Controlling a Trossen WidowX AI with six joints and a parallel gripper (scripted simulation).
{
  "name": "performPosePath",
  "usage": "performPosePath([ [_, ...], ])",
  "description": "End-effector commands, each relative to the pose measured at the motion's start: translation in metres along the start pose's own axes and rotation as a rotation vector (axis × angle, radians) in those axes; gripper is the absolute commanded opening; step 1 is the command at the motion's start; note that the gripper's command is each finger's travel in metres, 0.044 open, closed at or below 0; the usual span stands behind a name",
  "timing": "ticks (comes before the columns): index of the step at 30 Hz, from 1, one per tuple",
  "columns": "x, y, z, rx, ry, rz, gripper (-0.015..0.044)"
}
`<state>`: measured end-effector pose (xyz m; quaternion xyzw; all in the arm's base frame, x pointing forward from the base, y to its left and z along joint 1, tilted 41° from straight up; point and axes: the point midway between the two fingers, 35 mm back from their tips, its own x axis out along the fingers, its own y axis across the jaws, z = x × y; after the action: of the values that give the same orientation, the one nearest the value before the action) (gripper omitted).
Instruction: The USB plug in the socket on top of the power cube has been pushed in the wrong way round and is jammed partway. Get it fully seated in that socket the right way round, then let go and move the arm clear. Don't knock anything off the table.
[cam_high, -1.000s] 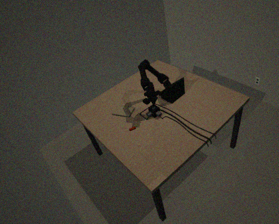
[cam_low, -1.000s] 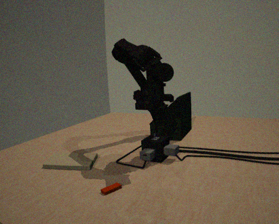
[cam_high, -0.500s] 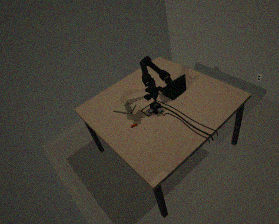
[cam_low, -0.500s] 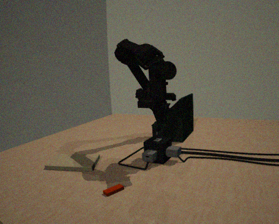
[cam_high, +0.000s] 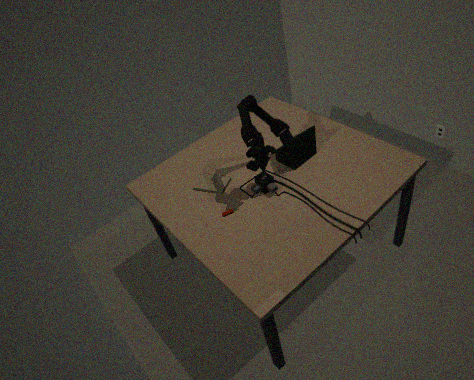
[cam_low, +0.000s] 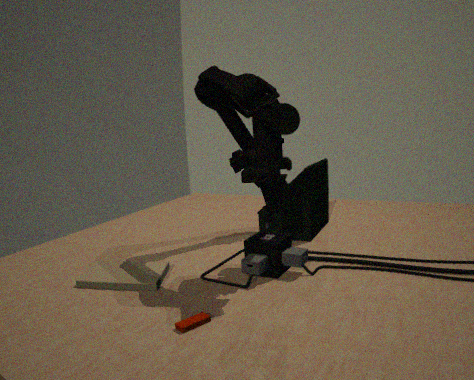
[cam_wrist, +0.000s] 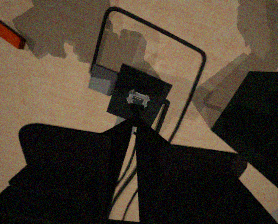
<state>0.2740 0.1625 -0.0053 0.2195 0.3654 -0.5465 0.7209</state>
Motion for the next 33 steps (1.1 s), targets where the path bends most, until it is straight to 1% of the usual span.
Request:
performPosePath([
  [1,0.0005,-0.0001,-0.0002,-0.091,0.001,0.0,0.0],
  [33,0.0005,-0.0001,-0.0001,-0.928,0.001,0.0,0.0],
])
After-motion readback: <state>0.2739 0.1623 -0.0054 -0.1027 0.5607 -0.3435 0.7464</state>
